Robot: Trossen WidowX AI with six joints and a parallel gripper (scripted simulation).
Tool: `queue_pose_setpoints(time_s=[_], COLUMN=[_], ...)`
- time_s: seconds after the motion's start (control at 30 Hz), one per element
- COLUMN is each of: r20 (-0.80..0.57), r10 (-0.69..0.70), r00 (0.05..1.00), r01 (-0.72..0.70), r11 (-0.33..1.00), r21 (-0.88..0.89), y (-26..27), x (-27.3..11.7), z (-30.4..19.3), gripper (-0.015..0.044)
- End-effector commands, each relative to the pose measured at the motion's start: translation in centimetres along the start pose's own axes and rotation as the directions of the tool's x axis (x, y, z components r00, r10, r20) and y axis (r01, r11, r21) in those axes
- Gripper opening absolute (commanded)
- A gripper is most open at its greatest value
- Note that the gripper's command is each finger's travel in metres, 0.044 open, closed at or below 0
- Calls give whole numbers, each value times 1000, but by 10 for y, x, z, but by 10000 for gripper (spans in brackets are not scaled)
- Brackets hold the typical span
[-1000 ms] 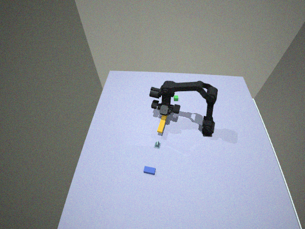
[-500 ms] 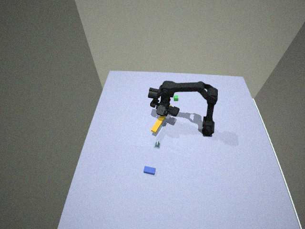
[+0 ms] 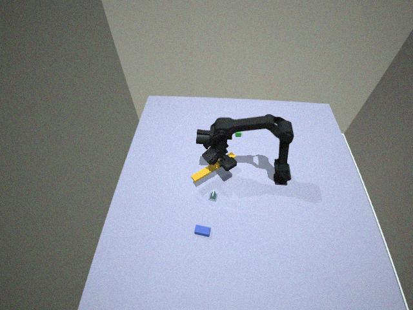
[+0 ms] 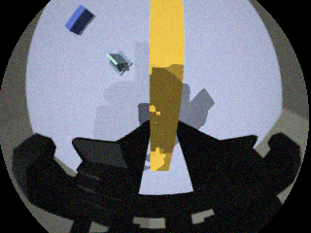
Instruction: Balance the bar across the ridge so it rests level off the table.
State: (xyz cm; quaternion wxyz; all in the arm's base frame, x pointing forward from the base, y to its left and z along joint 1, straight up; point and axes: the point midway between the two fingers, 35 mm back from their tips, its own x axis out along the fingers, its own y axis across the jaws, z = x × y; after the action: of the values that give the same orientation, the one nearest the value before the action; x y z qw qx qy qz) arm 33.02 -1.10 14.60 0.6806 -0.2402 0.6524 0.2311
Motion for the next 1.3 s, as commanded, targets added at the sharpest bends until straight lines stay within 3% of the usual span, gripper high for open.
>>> queue_pose_setpoints(time_s=[0.0,0.77,1.03,1.27], r20=[-5,1,2,2], r10=[3,11,13,14], r00=[1000,1000,1000,1000], r01=[-2,-9,-10,-11], r11=[994,759,662,657], r21=[112,651,749,753], y=[9,80,106,108], x=[1,0,-1,4], z=[11,62,76,77], gripper=[0,0,0,0])
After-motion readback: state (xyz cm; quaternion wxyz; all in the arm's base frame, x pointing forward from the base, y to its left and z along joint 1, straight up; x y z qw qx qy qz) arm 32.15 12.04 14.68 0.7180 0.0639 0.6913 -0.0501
